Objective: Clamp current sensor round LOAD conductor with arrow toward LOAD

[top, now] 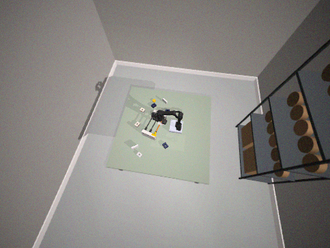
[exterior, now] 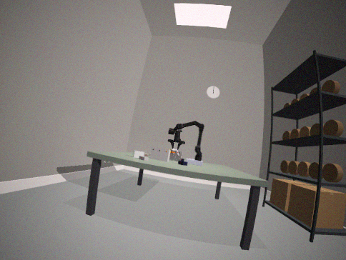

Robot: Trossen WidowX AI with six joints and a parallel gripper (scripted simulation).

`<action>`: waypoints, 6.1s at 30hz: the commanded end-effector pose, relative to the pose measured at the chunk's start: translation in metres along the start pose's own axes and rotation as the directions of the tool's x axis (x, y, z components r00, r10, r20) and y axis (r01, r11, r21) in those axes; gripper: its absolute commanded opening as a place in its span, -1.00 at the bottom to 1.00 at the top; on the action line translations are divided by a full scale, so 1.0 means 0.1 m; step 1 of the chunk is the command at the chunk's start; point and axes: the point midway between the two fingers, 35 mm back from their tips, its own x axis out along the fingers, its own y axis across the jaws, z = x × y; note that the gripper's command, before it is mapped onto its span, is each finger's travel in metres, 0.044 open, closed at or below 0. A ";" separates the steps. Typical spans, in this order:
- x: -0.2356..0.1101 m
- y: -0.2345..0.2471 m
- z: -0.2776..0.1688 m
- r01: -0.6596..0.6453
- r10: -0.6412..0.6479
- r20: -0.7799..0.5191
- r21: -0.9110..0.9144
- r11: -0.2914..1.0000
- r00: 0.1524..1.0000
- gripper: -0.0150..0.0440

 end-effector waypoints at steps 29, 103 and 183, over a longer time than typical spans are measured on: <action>0.09 -0.02 0.01 0.005 -0.005 0.003 0.004 1.000 1.000 -0.49; 0.09 -0.02 0.01 0.005 -0.005 0.003 0.004 1.000 1.000 -0.49; 0.07 -0.01 0.06 0.000 0.000 0.023 0.010 1.000 1.000 1.00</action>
